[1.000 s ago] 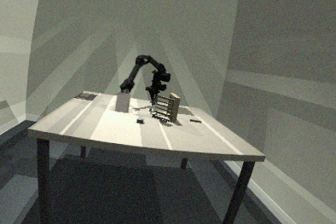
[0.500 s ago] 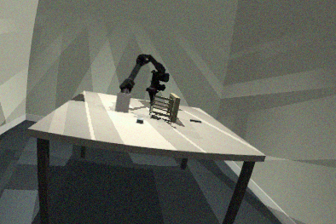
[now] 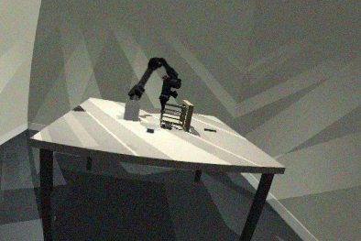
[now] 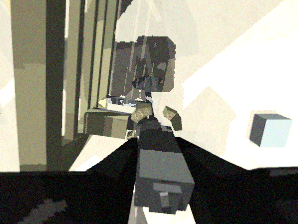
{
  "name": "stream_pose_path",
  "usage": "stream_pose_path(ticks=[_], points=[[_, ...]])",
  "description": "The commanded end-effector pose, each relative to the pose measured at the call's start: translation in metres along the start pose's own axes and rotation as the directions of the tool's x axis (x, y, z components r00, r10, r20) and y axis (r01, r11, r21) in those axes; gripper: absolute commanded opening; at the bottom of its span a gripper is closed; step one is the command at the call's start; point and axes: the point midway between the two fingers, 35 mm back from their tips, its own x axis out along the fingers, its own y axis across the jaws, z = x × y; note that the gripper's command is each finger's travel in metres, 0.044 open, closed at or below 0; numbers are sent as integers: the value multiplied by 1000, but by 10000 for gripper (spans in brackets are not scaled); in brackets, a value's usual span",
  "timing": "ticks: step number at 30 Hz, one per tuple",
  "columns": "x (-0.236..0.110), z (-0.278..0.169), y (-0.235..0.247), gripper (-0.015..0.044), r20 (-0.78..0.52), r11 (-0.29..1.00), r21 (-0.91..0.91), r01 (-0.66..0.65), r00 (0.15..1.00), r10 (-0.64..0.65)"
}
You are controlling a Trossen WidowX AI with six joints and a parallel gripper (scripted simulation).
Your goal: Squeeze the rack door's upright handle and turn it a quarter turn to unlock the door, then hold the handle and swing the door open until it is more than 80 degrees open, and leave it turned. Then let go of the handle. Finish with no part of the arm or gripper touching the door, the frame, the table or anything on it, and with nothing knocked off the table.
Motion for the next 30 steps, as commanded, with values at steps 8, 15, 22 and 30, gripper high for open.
stream_pose_path(ticks=[8, 15, 22, 30], points=[[0, 8, -31, 13, 0, 980, -197, 5, 1000, -5], [-1, 14, -47, 13, 1, 954, -300, 6, 1000, -6], [-1, 18, -56, 13, 1, 934, -356, 6, 1000, -6], [-1, 18, -56, 13, 1, 934, -356, 6, 1000, -6]])
